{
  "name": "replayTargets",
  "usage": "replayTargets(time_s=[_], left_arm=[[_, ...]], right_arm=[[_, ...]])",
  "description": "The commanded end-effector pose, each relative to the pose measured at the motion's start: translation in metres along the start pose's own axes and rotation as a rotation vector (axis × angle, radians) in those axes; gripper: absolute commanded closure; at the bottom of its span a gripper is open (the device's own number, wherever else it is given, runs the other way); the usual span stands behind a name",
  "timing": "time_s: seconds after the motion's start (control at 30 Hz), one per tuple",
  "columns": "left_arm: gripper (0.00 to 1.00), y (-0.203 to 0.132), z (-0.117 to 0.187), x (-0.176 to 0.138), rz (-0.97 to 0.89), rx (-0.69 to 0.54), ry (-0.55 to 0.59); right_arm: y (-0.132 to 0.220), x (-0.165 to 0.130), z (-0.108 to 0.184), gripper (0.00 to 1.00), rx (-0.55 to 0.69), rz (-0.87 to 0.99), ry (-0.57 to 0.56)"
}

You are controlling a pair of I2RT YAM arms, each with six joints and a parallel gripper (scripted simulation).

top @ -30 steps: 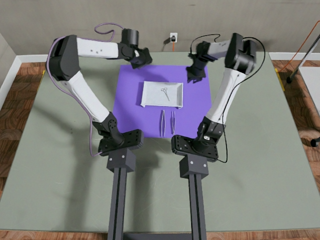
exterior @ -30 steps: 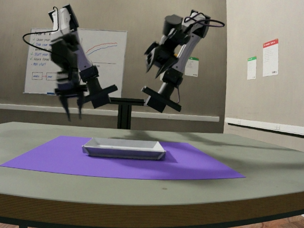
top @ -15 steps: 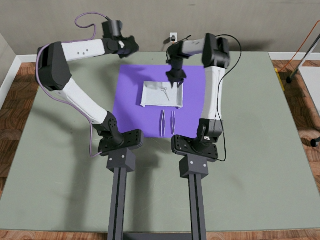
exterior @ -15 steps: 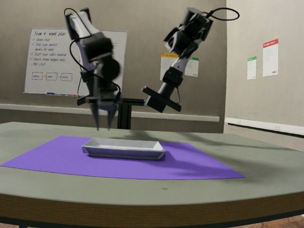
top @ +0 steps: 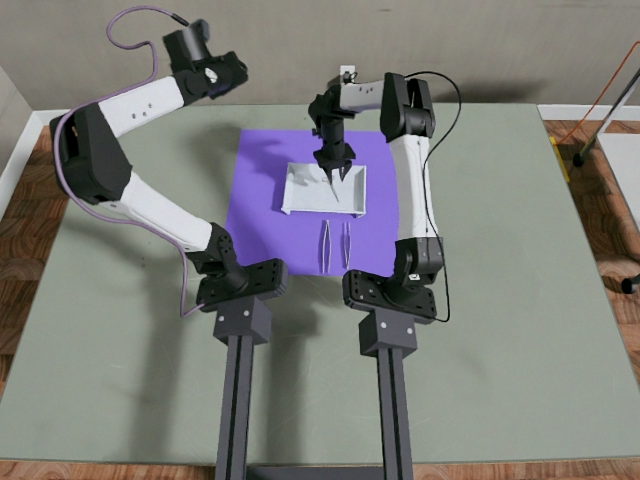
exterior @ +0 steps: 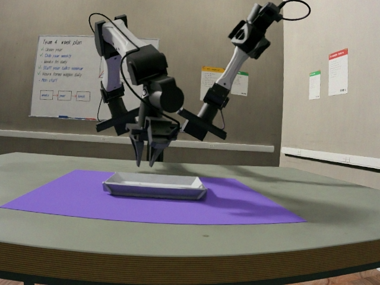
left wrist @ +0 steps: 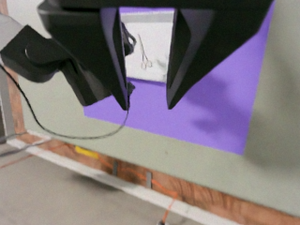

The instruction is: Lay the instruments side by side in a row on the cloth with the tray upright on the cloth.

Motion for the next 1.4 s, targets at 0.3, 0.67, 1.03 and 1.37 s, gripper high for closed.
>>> replayTargets(time_s=[0.3, 0.67, 1.03, 1.37], left_arm=[[0.68, 0.011, 0.053, 0.083, -0.051, -0.041, -0.243], [0.68, 0.025, 0.116, 0.142, -0.114, -0.027, -0.457], [0.68, 0.041, 0.132, 0.133, -0.14, 0.012, -0.431], [0.68, 0.036, 0.122, 0.127, -0.134, 0.014, -0.411]], right_arm=[[0.002, -0.002, -0.005, 0.67, 0.004, 0.019, 0.025], [-0.003, 0.003, -0.032, 0.67, -0.005, 0.004, 0.012], [-0.006, 0.01, -0.041, 0.67, -0.009, -0.004, -0.005], [-0.006, 0.011, -0.05, 0.67, -0.01, 0.001, -0.001]])
Point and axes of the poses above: on each arm, the point where the finger pads meet when closed, its own z axis back along the fingers, its own y axis across the jaws, x = y × z, the point moved 1 cm from there along z, back along the fingers, and after that the axes turned 4 degrees about z, right-handed, at the moved point
